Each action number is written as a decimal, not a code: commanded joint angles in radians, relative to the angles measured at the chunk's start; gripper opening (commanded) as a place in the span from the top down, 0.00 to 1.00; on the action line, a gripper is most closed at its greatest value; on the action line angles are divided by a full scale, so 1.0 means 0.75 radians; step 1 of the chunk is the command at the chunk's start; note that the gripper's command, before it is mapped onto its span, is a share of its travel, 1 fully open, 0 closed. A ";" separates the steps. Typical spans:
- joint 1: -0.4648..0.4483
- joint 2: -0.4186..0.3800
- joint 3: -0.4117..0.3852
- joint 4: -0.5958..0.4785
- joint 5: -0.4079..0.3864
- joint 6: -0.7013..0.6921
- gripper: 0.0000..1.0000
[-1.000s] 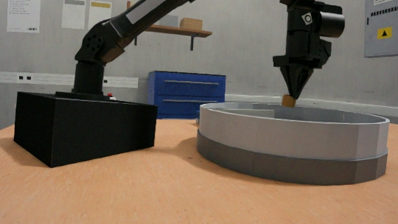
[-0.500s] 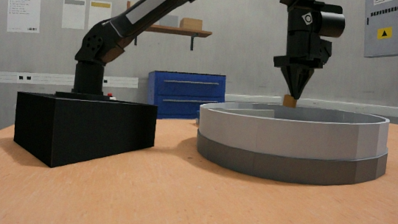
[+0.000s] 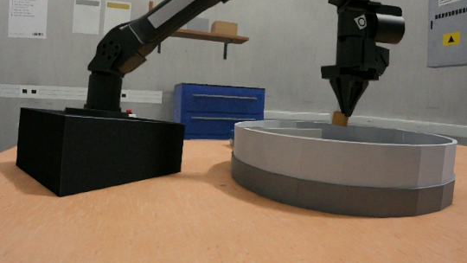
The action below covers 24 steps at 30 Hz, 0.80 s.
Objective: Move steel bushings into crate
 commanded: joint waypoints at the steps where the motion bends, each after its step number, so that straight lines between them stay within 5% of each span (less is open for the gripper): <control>1: 0.018 -0.045 -0.015 0.022 -0.003 0.012 1.00; 24: 0.009 -0.064 -0.007 0.030 -0.002 0.013 1.00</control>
